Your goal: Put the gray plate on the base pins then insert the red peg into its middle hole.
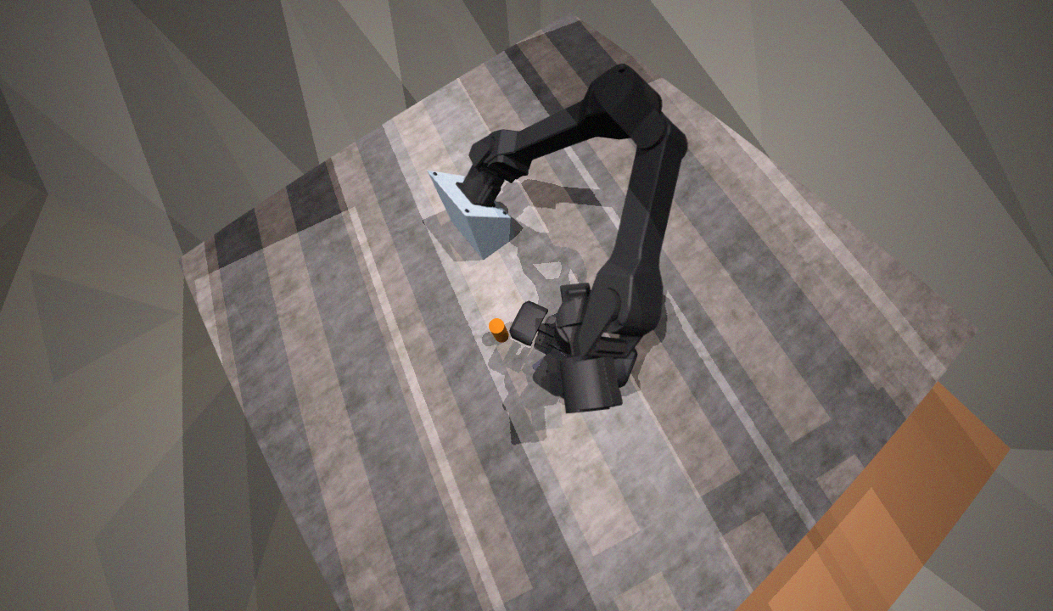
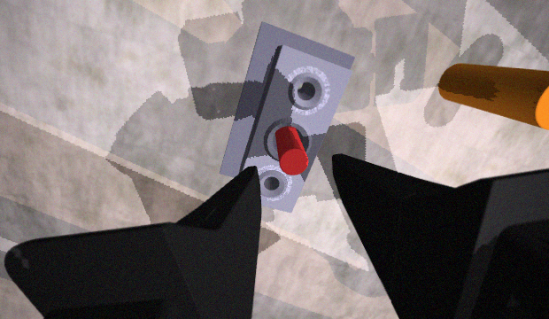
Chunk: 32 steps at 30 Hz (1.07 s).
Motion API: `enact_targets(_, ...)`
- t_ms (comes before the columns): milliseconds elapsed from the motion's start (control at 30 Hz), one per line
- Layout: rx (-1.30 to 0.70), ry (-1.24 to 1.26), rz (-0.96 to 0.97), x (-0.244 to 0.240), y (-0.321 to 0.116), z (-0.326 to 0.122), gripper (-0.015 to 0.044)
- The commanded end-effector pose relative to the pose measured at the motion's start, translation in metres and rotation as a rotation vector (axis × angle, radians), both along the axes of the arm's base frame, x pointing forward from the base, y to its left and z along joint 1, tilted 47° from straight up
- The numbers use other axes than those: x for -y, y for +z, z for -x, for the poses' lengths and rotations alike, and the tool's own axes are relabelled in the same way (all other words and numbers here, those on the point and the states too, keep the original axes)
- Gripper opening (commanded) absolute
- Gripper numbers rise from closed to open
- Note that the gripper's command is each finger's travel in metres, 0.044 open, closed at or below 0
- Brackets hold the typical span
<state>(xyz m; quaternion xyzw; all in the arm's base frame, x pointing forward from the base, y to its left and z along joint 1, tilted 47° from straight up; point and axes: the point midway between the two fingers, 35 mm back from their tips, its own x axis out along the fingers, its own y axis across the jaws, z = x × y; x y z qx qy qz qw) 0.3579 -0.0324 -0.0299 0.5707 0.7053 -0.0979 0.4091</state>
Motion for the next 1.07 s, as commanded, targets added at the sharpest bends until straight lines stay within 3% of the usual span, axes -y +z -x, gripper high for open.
enact_targets(0, -0.002, -0.002, -0.001, 0.001, 0.0, 0.0, 0.015)
enact_targets(1033, -0.01, -0.011, -0.007, 0.013, 0.015, 0.006, 0.015)
